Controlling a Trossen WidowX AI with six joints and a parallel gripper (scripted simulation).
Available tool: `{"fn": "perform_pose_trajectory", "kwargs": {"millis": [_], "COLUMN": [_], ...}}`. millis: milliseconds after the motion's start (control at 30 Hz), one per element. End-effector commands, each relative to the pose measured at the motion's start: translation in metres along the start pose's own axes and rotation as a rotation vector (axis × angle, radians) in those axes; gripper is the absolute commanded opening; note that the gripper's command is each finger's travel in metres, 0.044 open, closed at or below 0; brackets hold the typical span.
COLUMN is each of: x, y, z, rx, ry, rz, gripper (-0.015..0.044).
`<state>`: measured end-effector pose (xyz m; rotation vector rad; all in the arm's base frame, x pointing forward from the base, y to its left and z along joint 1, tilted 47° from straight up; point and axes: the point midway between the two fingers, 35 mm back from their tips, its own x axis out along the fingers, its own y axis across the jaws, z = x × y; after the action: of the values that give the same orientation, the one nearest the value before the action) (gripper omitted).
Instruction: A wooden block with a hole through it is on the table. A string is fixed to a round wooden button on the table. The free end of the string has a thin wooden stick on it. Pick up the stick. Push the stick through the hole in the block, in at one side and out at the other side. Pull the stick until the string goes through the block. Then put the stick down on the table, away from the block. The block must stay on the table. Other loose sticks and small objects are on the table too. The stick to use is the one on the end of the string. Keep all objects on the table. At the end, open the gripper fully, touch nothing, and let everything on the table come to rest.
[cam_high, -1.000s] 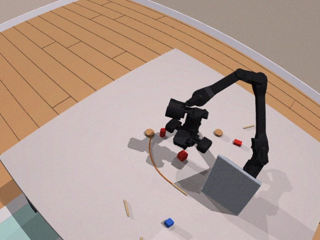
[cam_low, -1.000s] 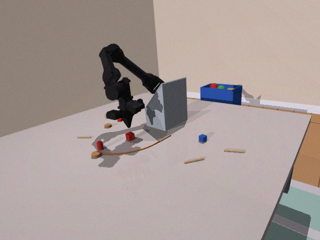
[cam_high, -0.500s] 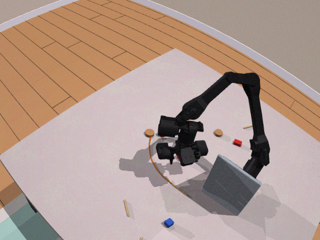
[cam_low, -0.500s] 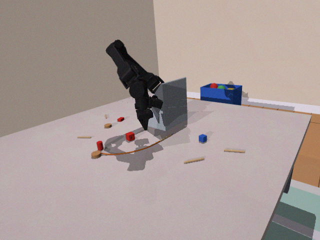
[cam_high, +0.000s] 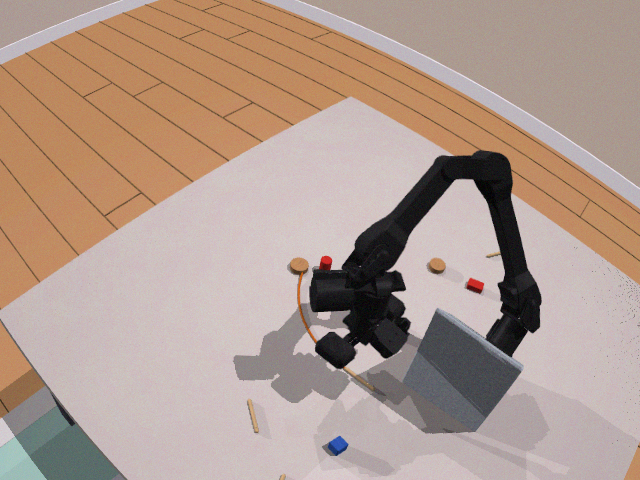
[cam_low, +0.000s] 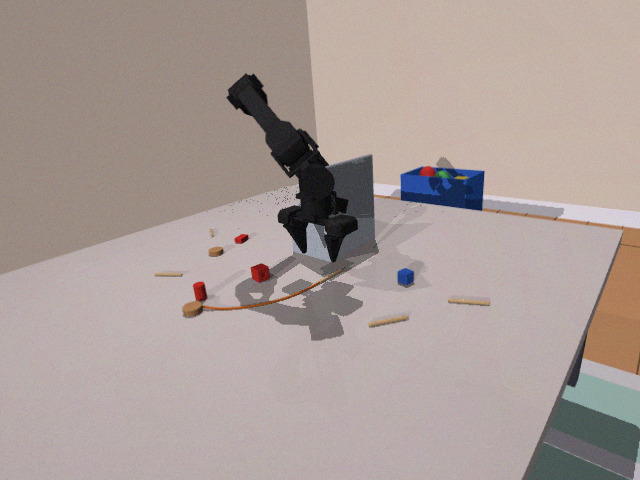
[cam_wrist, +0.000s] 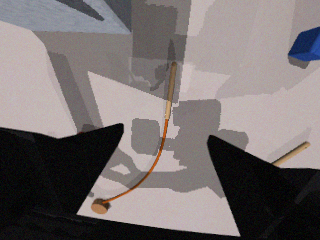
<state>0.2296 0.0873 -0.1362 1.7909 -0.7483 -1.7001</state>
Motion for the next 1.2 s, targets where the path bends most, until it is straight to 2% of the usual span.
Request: {"fn": "perform_pose_trajectory", "kwargs": {"millis": [0, 300, 700, 1167], "x": [0.001, 0.001, 0.002, 0.025], "y": [-0.002, -0.002, -0.002, -0.002], "z": [0.002, 0.002, 0.002, 0.001], "rx": [-0.017, -0.017, -0.017, -0.017], "ry": [-0.005, -0.005, -0.005, -0.004], "rz": [-0.001, -0.001, -0.001, -0.002], "gripper": [0.0361, 0.0125, 0.0120, 0.0120]}}
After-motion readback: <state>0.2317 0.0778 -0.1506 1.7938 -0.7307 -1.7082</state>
